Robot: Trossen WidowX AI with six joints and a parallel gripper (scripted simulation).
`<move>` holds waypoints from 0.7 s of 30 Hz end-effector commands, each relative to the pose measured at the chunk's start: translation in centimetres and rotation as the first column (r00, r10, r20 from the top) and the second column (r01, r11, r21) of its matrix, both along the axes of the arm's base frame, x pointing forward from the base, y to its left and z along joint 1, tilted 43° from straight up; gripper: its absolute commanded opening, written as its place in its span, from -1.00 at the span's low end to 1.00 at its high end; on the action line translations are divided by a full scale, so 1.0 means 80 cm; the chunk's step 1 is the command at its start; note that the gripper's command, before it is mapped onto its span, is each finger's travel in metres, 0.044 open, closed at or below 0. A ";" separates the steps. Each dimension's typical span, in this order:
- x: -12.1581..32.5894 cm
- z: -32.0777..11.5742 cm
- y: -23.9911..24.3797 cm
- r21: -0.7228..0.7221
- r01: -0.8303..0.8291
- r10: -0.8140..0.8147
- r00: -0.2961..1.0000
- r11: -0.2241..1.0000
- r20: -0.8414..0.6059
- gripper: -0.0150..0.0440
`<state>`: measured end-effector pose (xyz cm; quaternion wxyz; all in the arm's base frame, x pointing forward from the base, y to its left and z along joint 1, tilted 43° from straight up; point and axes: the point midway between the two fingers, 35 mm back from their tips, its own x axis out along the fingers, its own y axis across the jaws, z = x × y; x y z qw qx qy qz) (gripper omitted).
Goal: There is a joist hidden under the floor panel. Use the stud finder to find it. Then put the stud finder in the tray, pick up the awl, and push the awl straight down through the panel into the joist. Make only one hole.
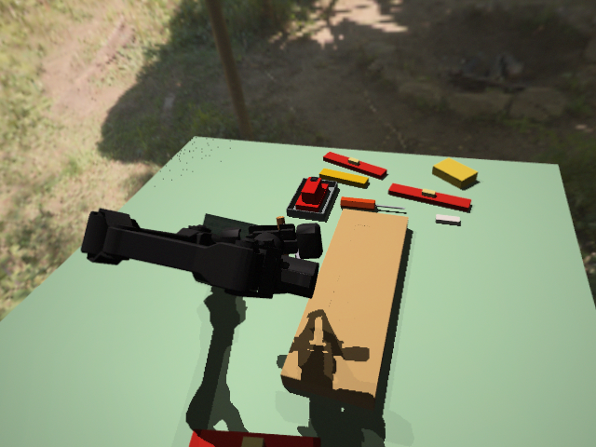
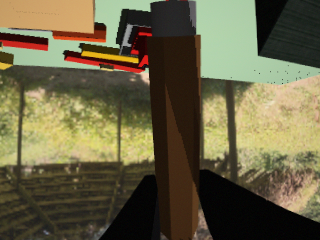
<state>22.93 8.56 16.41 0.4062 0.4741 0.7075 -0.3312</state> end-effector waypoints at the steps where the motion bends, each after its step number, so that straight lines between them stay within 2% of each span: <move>1: 0.028 0.032 0.006 0.141 0.178 -0.179 0.984 0.974 -0.010 -0.49; 5: 0.032 0.036 0.006 0.161 0.204 -0.204 0.979 0.966 -0.016 -0.49; 7: 0.027 0.020 0.004 0.112 0.156 -0.156 0.988 0.981 -0.009 -0.49; 21: 0.106 -0.062 0.047 0.132 0.184 -0.185 0.983 0.974 -0.004 -0.49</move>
